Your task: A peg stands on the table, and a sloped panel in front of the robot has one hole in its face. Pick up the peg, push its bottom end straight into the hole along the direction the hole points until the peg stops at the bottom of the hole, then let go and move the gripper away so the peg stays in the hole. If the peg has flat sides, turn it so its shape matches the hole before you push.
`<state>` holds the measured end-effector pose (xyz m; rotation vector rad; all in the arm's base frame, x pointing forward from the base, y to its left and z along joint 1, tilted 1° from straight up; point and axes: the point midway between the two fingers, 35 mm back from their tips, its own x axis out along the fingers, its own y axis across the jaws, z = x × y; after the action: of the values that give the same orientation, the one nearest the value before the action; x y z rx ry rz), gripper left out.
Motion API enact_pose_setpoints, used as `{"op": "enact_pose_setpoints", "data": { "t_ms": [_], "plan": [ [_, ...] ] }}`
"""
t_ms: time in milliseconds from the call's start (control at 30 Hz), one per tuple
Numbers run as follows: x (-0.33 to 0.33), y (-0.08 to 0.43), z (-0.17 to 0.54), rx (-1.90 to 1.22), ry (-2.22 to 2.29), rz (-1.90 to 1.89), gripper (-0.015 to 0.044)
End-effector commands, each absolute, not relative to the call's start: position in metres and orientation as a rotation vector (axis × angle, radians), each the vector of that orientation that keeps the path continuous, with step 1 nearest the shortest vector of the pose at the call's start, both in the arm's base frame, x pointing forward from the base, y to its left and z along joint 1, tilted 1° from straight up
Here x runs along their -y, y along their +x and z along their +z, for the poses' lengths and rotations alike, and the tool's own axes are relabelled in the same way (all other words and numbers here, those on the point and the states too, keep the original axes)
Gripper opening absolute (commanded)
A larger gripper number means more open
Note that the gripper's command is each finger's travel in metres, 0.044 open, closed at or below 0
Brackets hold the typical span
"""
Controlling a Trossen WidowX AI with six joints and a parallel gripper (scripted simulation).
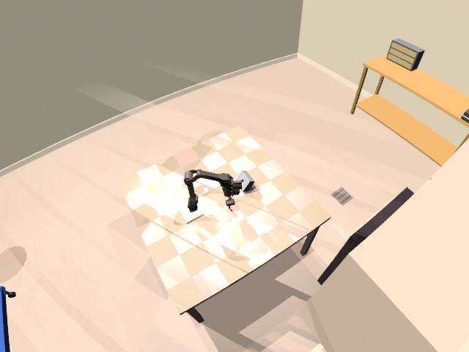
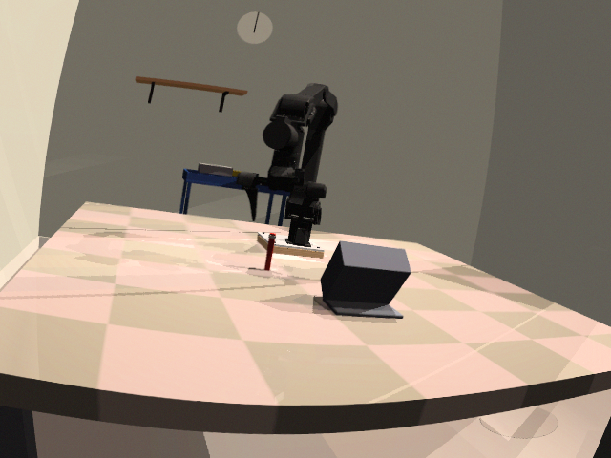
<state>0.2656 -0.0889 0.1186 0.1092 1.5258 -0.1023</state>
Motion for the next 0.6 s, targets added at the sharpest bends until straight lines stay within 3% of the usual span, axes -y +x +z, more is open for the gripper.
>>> {"op": "enact_pose_setpoints", "data": {
  "t_ms": [0,567],
  "plan": [
    [0.091,0.265,0.113,-1.531,0.105,-0.102,0.0440],
    [0.091,0.267,0.085,-1.531,0.105,-0.102,0.0440]
  ]
}}
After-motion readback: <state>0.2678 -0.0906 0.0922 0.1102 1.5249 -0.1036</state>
